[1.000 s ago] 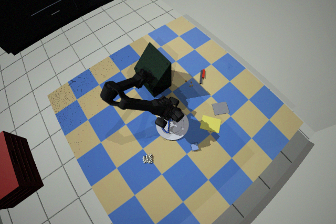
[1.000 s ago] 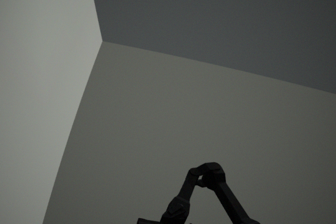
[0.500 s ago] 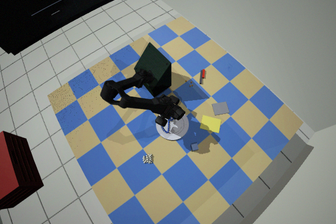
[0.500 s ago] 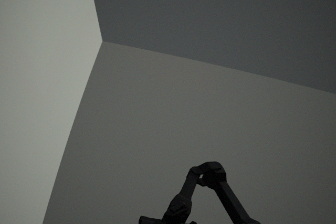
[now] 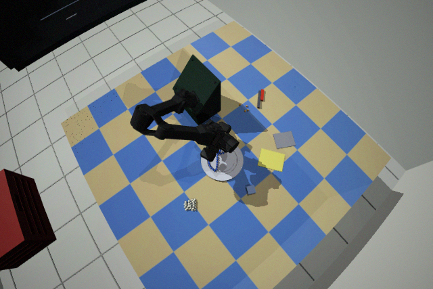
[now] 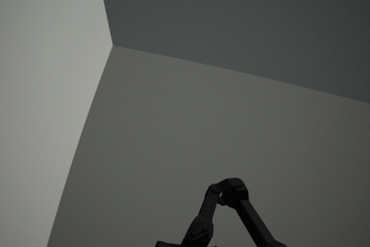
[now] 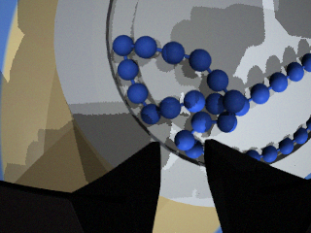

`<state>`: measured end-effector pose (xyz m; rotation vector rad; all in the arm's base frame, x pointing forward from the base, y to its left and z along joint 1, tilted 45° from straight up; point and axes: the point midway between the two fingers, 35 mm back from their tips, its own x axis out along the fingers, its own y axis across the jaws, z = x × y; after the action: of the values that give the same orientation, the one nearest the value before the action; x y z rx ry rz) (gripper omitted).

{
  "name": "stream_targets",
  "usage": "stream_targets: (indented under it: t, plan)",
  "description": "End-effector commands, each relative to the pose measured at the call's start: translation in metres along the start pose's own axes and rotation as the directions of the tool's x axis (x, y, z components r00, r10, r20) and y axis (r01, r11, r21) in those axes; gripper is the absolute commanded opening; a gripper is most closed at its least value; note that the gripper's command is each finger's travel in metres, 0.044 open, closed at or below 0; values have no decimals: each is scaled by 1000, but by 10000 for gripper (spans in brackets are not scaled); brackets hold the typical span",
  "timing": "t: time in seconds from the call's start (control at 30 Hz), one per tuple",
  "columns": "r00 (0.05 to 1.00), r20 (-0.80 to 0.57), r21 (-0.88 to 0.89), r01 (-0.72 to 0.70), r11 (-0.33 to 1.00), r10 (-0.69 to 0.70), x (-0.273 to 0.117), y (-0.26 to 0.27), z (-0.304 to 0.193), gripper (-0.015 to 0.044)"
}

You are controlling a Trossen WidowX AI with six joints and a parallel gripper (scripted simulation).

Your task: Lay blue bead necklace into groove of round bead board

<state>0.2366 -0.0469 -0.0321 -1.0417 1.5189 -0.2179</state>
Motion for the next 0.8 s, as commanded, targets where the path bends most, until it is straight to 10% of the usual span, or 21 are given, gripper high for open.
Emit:
stream_targets:
  t: [0.0, 0.33, 0.77]
  plan:
    - [1000, 0, 0, 0, 1000, 0, 0, 0, 0, 184]
    - [1000, -1, -4, 0, 1000, 0, -2, 0, -1, 440]
    - [1000, 0, -1, -2, 1000, 2, -3, 0, -1, 440]
